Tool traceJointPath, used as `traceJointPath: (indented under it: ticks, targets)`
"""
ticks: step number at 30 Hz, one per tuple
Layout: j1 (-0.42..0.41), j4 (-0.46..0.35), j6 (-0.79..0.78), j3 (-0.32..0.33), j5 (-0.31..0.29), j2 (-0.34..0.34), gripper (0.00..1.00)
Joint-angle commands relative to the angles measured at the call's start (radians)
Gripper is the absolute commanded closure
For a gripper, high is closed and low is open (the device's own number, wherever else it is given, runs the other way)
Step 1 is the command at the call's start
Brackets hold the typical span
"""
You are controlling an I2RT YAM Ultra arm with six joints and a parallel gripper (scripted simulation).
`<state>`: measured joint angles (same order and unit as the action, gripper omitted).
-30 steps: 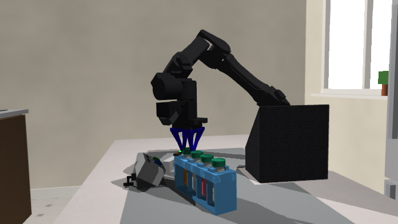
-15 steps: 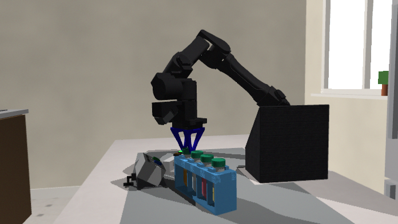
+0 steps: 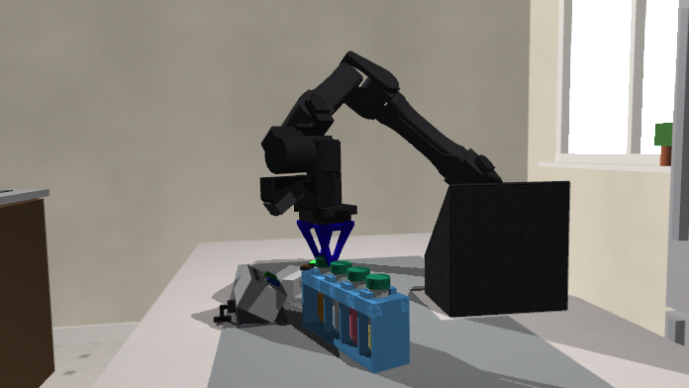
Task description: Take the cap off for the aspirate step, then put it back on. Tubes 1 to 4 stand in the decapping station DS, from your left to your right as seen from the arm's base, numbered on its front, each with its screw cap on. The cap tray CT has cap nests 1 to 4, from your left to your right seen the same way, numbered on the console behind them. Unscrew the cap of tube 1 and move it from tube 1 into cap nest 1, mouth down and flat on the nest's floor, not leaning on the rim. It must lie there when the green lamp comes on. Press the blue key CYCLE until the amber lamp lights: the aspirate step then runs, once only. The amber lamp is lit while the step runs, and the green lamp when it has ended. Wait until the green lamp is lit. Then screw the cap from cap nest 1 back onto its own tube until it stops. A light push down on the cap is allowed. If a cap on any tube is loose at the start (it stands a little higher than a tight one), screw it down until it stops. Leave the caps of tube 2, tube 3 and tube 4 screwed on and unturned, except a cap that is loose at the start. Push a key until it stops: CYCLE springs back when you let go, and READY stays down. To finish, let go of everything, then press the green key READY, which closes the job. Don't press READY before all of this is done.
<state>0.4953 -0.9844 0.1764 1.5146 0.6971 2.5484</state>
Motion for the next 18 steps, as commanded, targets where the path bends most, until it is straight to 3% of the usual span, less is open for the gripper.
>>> traceJointPath:
  ticks: [1, 3, 4, 18]
  targets:
    - [0.006, 0.01, 0.067, 0.002, 0.0, -0.006, 1.0]
    - [0.006, 0.01, 0.067, 0.002, 0.0, -0.006, 1.0]
    - [0.006, 0.01, 0.067, 0.002, 0.0, -0.006, 0.51]
    - [0.016, -0.015, 0.078, 0.015, -0.004, -0.01, 0.51]
